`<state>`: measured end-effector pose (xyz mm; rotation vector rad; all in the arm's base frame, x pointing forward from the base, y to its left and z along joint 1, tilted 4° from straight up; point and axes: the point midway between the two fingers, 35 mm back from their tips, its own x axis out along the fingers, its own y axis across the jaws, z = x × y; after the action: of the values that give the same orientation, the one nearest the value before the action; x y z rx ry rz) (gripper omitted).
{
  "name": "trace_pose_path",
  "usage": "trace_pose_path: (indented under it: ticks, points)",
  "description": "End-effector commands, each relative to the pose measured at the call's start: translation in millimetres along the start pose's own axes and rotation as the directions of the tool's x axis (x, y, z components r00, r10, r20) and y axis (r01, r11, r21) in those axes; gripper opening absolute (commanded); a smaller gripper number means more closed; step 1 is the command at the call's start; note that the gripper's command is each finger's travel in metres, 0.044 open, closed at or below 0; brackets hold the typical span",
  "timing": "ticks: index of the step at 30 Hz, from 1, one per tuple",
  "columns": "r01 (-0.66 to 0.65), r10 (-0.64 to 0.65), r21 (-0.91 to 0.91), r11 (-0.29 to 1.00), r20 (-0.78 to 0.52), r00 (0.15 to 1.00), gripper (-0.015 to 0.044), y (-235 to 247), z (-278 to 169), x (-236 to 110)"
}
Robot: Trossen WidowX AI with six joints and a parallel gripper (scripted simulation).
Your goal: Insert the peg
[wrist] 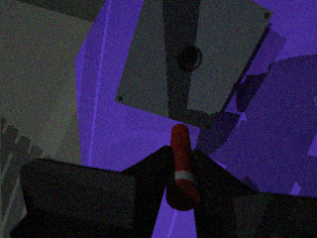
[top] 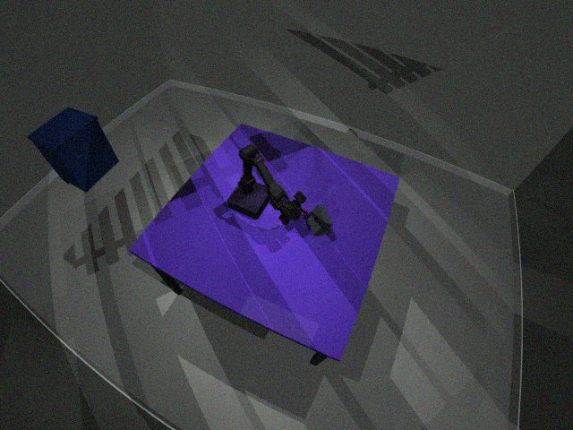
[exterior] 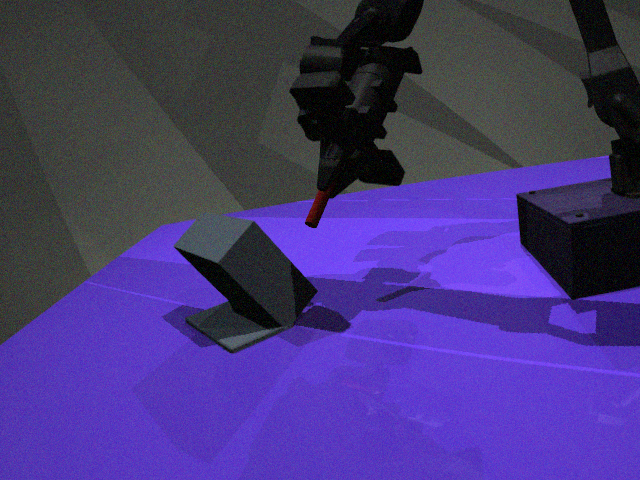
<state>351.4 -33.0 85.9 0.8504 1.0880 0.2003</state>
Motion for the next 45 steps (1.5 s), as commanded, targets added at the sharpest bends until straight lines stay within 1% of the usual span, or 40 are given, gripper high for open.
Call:
trace_pose_path:
  ticks: [1,30,45]
  points:
    - [-0.021,0.021,-0.004,1.0,0.016,1.0,0.0,-2,3,-3]
    - [-0.121,0.119,0.002,0.993,0.134,0.984,0.0,-22,23,-32]
    - [-0.13,0.129,0.0,0.991,0.15,0.98,0.0,-22,31,-16]
